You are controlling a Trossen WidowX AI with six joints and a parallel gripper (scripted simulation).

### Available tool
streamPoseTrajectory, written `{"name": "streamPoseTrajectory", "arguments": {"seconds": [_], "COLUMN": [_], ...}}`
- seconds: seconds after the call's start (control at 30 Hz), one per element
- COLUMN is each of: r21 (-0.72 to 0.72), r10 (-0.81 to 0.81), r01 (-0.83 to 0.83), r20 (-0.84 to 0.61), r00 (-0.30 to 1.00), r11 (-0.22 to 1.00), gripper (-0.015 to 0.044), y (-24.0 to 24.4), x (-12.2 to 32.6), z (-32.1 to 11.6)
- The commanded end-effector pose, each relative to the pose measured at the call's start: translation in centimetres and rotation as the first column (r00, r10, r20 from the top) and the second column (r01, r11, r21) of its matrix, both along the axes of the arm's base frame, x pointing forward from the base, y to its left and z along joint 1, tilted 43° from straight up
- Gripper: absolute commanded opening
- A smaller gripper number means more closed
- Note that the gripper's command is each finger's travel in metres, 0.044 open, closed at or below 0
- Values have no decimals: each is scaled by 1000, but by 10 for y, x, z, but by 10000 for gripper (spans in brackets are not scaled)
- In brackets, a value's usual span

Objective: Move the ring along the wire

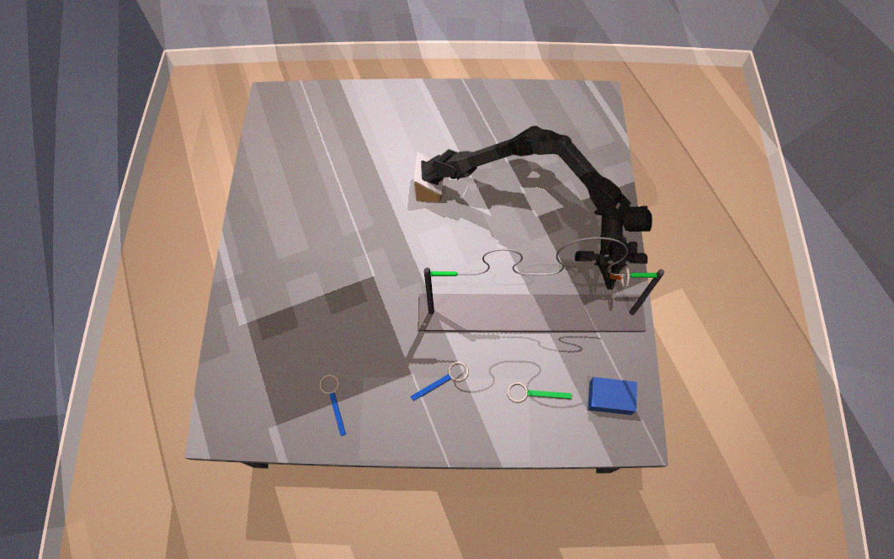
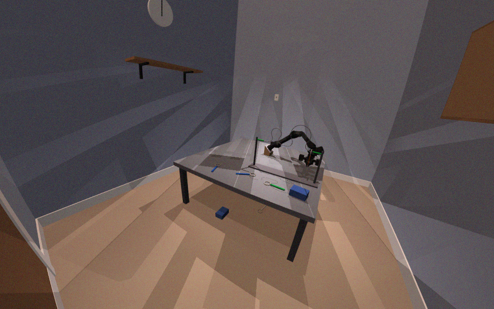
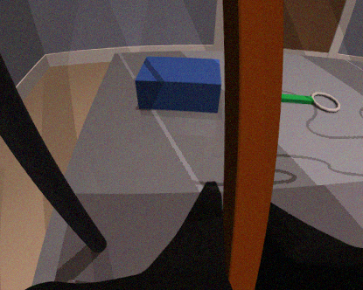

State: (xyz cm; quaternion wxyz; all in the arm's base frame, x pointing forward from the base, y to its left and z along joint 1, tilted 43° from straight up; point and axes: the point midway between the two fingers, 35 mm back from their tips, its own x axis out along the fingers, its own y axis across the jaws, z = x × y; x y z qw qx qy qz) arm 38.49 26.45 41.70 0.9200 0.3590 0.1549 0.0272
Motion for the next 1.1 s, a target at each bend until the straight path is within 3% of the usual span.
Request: {"name": "streamPoseTrajectory", "arguments": {"seconds": [0.0,0.6,1.07], "r21": [2,-239,-514], "r10": [42,16,-39], "r01": [-42,-40,-36], "r20": [-45,-100,-134], "r00": [998,995,990], "r11": [999,970,857], "gripper": [-150,-150,-150], "y": [-9,-46,-89], "x": [-11,-16,-21], "z": [4,-24,-40]}}
